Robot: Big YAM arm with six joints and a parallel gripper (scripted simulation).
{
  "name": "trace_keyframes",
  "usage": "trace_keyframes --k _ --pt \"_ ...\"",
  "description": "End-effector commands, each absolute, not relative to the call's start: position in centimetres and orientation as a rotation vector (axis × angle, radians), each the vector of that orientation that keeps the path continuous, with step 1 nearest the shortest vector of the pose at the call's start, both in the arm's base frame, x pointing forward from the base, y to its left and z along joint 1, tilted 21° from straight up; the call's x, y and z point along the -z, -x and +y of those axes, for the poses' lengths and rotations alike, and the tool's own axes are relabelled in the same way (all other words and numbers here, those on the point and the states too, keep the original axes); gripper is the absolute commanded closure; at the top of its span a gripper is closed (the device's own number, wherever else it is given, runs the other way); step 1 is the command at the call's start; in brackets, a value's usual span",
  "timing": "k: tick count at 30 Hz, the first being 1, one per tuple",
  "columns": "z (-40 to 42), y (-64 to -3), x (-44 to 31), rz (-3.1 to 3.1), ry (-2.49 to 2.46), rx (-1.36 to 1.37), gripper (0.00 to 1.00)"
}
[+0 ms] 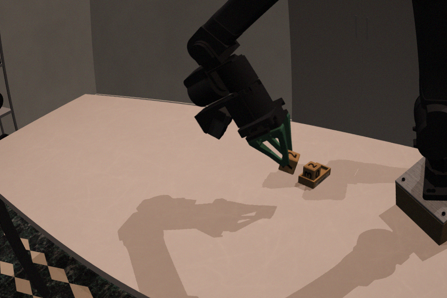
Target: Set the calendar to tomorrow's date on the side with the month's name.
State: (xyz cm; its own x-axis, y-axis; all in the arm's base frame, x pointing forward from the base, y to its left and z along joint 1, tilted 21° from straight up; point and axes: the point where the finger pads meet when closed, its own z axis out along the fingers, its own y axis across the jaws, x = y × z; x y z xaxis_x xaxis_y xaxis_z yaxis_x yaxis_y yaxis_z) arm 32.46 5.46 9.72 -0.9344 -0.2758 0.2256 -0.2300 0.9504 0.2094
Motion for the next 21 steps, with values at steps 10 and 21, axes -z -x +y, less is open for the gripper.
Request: trace_keyframes --k 10,21 --pt "6.18 -33.84 -10.14 -2.618 -0.422 0.199 0.74" --pt "6.21 -33.75 -9.75 -2.607 -0.420 0.198 0.74"
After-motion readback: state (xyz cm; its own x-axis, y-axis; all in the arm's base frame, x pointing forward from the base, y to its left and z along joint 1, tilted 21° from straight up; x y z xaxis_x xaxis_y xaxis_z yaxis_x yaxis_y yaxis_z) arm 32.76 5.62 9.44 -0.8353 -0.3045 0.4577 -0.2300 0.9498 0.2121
